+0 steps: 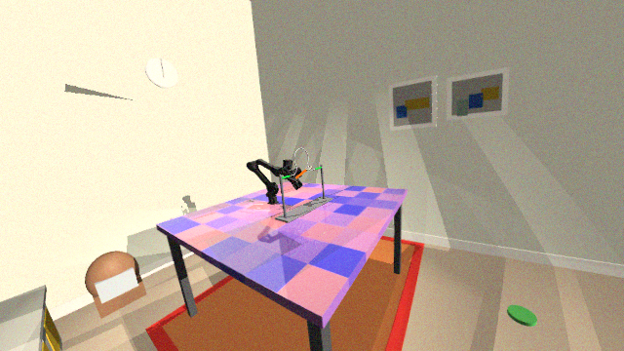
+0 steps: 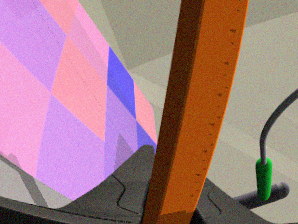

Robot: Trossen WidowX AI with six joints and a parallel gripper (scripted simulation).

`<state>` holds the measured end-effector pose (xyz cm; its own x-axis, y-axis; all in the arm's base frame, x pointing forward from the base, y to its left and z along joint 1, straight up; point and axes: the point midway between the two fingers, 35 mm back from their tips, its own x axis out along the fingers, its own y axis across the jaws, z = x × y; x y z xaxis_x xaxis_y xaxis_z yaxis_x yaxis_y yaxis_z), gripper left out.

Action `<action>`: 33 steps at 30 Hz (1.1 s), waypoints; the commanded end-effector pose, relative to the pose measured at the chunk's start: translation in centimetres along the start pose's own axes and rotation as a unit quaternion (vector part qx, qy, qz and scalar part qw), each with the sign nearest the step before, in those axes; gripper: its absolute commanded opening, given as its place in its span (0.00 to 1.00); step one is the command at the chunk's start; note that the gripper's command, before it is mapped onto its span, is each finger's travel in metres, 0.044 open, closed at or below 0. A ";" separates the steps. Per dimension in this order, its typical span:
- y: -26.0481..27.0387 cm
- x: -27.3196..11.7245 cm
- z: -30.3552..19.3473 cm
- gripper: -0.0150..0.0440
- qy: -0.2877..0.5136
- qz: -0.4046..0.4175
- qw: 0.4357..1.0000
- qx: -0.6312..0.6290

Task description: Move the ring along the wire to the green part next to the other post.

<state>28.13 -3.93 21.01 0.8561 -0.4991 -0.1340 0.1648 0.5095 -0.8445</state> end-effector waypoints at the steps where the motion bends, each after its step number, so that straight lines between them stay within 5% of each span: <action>1: 1.5 -0.1 0.0 0.00 0.007 0.021 0.999 0.037; 33: 11.1 -3.6 4.2 0.00 0.046 0.178 0.920 0.346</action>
<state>28.82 5.59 14.36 0.8746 -0.2771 -0.3979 0.1849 0.9492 -0.2545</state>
